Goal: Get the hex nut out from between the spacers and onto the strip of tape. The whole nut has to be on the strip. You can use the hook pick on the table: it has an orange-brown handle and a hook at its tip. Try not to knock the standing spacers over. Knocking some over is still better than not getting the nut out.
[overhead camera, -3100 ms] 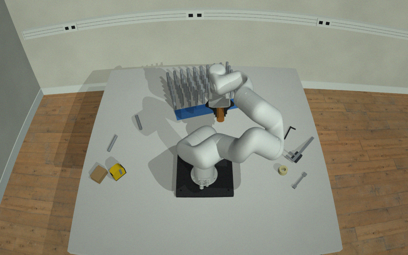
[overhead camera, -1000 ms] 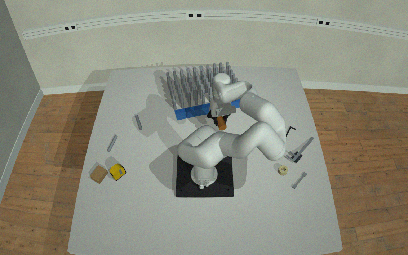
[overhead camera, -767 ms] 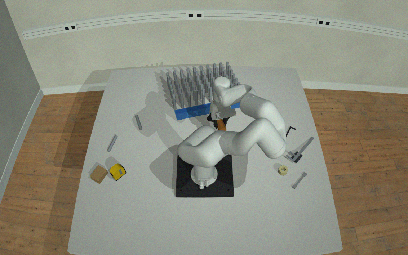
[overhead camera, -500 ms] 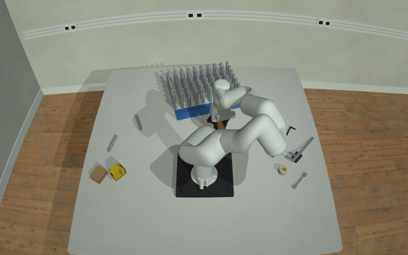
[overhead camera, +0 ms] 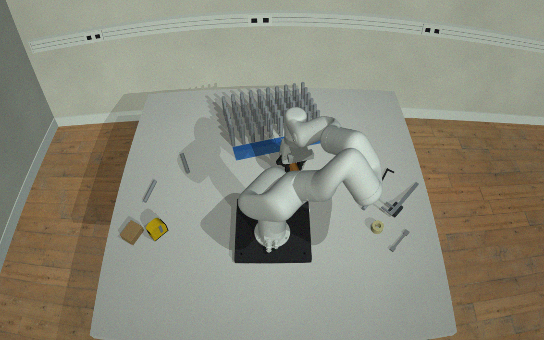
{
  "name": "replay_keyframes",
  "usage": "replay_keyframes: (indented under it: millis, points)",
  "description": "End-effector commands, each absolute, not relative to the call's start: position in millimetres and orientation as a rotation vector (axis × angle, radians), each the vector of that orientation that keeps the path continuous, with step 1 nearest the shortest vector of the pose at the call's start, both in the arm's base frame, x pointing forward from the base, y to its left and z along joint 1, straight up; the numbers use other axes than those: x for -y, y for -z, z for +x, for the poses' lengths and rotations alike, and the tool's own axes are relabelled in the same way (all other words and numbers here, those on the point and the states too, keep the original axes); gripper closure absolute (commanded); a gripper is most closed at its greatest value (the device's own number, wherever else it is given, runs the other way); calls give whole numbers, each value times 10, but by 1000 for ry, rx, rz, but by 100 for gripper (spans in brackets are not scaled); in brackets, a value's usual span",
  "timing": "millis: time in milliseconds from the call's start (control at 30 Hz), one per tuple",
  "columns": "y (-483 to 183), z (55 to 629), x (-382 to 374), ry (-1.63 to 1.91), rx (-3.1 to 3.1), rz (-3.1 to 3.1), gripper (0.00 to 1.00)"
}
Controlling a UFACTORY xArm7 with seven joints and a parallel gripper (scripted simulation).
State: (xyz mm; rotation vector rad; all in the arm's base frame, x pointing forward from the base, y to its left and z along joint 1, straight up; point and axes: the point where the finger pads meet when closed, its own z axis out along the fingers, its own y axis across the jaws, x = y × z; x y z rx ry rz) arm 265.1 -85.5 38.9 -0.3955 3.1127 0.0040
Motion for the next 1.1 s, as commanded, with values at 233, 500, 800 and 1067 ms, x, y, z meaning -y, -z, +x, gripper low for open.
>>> replay_keyframes:
  millis: [233,500,800,1067]
  points:
    - [-393,2661,858,-2,-3111,-395,100]
    - [-327,2661,859,-1,-3111,-396,100]
    - [-127,2662,859,-1,-3111,-396,100]
    - [-80,2662,859,-1,-3111,-396,100]
